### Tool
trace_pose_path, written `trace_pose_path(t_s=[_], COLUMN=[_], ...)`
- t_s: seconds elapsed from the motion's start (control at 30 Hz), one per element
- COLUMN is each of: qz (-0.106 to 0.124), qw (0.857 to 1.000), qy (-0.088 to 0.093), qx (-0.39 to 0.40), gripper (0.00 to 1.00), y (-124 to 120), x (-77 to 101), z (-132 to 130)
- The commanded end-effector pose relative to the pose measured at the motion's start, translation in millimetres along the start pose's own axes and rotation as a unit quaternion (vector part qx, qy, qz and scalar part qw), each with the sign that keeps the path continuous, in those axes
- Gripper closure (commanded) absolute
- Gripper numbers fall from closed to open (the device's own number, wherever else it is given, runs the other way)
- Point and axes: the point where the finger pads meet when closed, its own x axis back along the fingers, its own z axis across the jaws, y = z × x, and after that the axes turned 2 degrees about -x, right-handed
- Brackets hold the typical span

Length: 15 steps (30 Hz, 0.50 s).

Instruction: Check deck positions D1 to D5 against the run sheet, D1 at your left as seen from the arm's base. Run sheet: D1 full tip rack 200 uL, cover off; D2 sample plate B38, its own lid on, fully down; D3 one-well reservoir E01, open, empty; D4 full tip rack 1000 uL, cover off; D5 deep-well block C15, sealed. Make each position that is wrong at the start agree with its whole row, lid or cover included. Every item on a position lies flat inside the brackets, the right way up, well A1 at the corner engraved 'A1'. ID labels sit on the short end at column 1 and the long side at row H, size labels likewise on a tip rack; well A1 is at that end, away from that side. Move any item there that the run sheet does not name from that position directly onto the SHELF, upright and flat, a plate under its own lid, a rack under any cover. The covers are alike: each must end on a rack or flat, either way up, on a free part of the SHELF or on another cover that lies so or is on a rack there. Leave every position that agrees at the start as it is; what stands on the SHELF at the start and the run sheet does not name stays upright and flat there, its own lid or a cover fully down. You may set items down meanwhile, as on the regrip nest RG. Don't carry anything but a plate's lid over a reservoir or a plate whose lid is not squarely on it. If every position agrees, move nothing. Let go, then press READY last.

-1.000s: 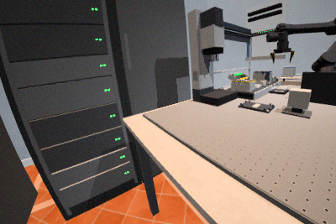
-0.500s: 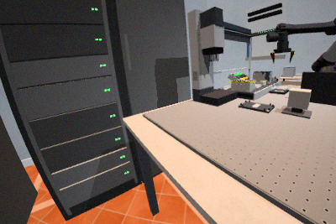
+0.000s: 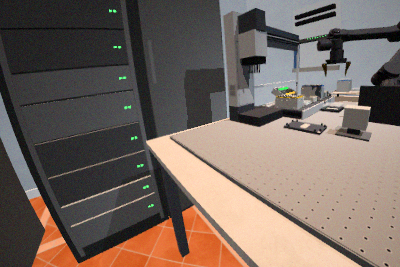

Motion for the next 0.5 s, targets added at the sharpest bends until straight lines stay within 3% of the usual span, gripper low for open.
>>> trace_pose_path(t_s=[0.0,0.1,0.13,0.17,0.47], qz=[0.004,0.005,0.009,0.005,0.004], qw=[1.000,1.000,0.999,0.999,0.998], qy=[0.006,0.007,0.015,0.007,0.007], qx=[-0.024,-0.028,-0.036,-0.033,-0.055], gripper=[0.00,0.00,0.00,0.00,0.00], y=[2,2,5,3,2], x=[-4.2,-5.5,-0.1,-8.7,-23.3], z=[3,3,10,3,3])
